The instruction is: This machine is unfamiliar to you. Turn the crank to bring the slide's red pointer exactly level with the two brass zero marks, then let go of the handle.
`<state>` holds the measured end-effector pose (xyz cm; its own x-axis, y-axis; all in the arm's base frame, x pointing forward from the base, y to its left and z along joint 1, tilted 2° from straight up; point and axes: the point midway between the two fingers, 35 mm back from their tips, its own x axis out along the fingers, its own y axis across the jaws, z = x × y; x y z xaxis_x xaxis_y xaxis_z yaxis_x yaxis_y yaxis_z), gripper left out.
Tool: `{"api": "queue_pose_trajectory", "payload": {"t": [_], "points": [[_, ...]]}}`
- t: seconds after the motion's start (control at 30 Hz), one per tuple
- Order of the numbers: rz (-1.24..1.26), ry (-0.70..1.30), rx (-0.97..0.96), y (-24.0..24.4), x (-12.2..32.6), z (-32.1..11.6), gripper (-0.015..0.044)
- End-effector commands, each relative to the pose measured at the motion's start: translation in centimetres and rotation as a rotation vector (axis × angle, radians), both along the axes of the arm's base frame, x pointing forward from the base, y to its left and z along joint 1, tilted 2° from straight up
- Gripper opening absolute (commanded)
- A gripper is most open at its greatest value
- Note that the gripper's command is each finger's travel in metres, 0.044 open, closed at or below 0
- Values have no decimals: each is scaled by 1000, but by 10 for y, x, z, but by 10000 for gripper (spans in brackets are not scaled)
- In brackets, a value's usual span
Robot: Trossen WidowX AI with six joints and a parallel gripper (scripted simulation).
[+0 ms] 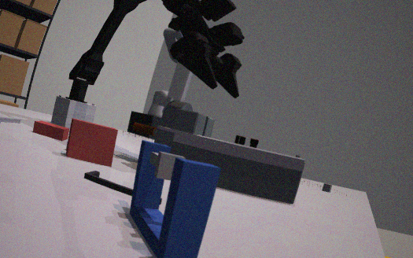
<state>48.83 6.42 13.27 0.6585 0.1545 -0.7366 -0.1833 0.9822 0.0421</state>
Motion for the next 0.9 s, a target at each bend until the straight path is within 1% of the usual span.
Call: {"api": "queue_pose_trajectory", "payload": {"t": [0.0, 0.13, 0.5, 0.87], "points": [[0, -16, 2, 0, -1, 33, 440], [11, -20, 0, -5, -7, 35, 440], [89, -57, -18, -39, -56, 33, 440], [164, -106, -41, -61, -107, 24, 440]]}}
